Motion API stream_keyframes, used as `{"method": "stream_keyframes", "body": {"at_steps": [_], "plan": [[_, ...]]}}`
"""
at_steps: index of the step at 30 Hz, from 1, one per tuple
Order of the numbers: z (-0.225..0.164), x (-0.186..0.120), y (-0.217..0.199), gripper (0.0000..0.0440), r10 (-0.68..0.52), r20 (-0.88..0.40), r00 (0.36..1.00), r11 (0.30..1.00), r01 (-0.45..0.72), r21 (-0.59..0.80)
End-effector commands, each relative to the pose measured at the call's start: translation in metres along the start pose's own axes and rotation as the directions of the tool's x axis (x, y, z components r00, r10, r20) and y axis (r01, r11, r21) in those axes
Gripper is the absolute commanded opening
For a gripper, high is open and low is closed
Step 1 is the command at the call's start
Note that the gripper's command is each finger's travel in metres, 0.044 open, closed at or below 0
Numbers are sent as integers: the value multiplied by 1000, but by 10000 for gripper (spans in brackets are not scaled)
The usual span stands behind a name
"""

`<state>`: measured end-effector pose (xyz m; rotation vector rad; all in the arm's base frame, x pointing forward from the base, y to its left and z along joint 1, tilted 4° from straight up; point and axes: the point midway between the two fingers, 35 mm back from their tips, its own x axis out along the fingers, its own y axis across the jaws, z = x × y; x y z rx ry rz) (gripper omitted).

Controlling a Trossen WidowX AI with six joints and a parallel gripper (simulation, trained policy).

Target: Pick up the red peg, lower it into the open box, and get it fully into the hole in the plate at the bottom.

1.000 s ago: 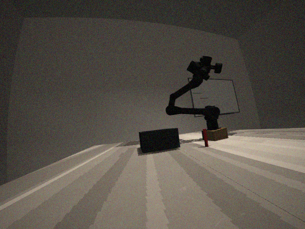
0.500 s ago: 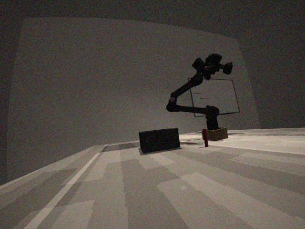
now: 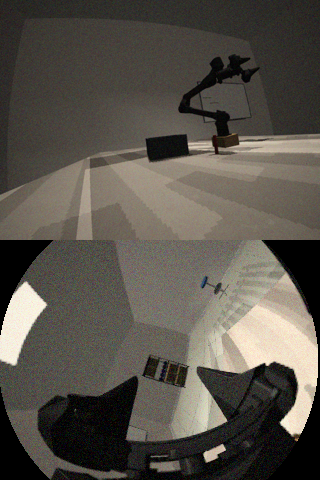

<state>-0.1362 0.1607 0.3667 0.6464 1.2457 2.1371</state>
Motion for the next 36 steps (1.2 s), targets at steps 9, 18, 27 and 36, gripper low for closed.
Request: {"method": "stream_keyframes", "body": {"at_steps": [9, 18, 27, 36], "plan": [[39, -4, -74, 440, -355, 161, 921, 931, 333, 152], [65, -29, -126, 440, -591, 243, 769, 798, 515, 312], [82, -68, -169, 440, -781, 270, 562, 614, 616, 493], [91, -116, -200, 440, -915, 232, 330, 396, 624, 674]]}}
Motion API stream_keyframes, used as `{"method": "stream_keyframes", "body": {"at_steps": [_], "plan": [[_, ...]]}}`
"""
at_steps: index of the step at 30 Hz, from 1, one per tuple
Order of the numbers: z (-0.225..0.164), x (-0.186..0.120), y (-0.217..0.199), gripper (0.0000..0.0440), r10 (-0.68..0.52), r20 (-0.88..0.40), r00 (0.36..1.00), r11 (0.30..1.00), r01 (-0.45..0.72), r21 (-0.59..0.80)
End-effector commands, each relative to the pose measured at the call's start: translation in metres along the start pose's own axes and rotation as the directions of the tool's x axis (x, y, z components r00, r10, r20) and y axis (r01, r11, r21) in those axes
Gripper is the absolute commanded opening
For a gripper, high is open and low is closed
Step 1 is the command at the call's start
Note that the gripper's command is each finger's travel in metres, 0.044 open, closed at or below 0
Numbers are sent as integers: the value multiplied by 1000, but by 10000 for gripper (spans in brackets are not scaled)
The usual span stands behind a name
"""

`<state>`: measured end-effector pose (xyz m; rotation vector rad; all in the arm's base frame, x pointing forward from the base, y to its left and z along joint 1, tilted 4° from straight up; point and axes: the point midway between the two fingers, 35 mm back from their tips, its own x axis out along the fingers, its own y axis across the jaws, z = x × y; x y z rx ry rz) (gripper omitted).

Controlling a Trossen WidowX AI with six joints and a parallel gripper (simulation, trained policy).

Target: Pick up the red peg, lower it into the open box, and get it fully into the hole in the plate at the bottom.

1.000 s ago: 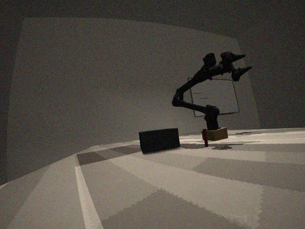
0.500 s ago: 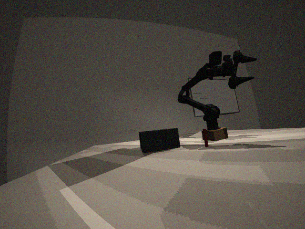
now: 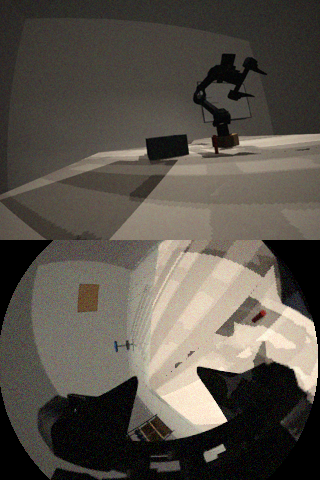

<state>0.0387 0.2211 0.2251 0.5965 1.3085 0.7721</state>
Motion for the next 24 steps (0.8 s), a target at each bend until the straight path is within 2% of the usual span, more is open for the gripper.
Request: {"method": "stream_keyframes", "body": {"at_steps": [1, 7, 12, 18, 24], "plan": [[17, 2, -17, 440, -106, 51, 993, 992, 101, 77], [39, 0, -44, 440, -268, 99, 958, 948, 244, 204], [54, -4, -67, 440, -400, 107, 910, 882, 350, 316], [66, -10, -95, 440, -545, 76, 835, 767, 461, 446], [75, -15, -124, 440, -667, 4, 745, 619, 551, 560]]}}
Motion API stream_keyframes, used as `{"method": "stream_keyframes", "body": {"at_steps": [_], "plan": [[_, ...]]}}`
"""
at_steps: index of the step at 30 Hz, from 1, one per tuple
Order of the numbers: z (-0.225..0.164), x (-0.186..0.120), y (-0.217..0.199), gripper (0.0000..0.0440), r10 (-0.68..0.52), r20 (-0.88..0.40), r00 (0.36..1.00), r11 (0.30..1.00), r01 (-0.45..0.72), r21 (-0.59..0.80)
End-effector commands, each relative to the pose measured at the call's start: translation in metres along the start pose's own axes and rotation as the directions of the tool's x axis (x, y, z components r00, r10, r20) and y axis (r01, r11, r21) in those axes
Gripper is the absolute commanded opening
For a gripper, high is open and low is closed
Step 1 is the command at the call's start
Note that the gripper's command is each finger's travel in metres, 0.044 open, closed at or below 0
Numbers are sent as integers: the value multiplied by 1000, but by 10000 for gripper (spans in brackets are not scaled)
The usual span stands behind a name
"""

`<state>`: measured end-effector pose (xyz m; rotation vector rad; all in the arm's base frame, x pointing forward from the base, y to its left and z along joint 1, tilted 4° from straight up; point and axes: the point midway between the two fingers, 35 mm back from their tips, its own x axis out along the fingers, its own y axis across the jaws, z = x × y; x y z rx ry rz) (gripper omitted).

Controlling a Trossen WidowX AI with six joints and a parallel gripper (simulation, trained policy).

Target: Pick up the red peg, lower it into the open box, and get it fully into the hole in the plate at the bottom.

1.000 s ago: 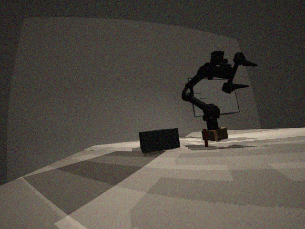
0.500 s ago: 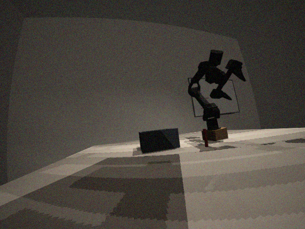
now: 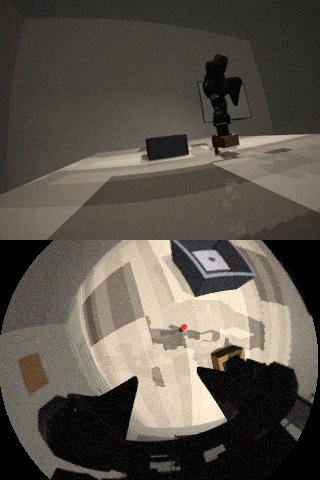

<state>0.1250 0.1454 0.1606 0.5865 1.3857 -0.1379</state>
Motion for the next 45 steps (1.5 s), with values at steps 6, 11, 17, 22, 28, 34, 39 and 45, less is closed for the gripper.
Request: {"method": "stream_keyframes", "body": {"at_steps": [6, 11, 17, 22, 28, 34, 39, 45], "plan": [[26, 20, -24, 440, -226, -10, 974, 959, 224, 172], [37, 32, -32, 440, -308, -31, 951, 923, 306, 233], [47, 47, -39, 440, -370, -50, 928, 889, 369, 271], [53, 61, -44, 440, -404, -56, 913, 871, 402, 281], [59, 81, -49, 440, -432, -50, 900, 862, 428, 272], [62, 104, -56, 440, -452, -29, 891, 858, 444, 257], [65, 120, -63, 439, -465, -8, 885, 858, 453, 243], [65, 137, -72, 338, -486, -2, 874, 851, 473, 230]]}}
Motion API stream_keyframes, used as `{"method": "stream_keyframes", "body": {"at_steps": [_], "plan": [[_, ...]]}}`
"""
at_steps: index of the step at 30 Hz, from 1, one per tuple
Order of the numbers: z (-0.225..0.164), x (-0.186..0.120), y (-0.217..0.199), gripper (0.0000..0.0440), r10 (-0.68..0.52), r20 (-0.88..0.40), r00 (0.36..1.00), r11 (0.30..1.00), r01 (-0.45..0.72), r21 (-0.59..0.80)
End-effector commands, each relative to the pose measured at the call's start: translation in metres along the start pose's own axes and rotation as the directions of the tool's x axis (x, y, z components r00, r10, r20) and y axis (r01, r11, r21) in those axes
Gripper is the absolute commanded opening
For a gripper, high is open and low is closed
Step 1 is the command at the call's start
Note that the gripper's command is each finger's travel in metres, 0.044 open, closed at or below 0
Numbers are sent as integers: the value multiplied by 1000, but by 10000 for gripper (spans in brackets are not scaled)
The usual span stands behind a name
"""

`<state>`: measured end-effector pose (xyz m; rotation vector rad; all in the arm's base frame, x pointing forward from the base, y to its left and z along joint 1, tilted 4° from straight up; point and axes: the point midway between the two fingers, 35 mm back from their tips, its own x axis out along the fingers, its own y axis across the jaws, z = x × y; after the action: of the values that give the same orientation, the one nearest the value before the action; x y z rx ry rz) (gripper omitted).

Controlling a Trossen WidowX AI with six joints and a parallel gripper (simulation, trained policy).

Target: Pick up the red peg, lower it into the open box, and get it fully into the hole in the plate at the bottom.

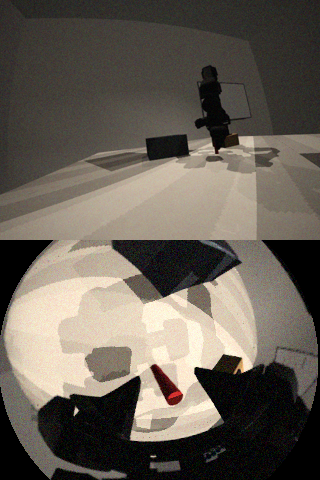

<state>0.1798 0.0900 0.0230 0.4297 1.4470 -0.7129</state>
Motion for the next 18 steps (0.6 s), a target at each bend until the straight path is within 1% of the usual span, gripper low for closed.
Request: {"method": "stream_keyframes", "body": {"at_steps": [1, 6, 13, 18], "plan": [[0, 13, -2, 312, -25, 8, 1000, 1000, 25, -13], [0, 22, -4, 181, -57, 5, 998, 998, 57, -16], [1, 25, -9, 2, -110, 1, 994, 994, 110, -25], [15, 12, -10, 0, -115, 54, 992, 993, 116, -25]]}}
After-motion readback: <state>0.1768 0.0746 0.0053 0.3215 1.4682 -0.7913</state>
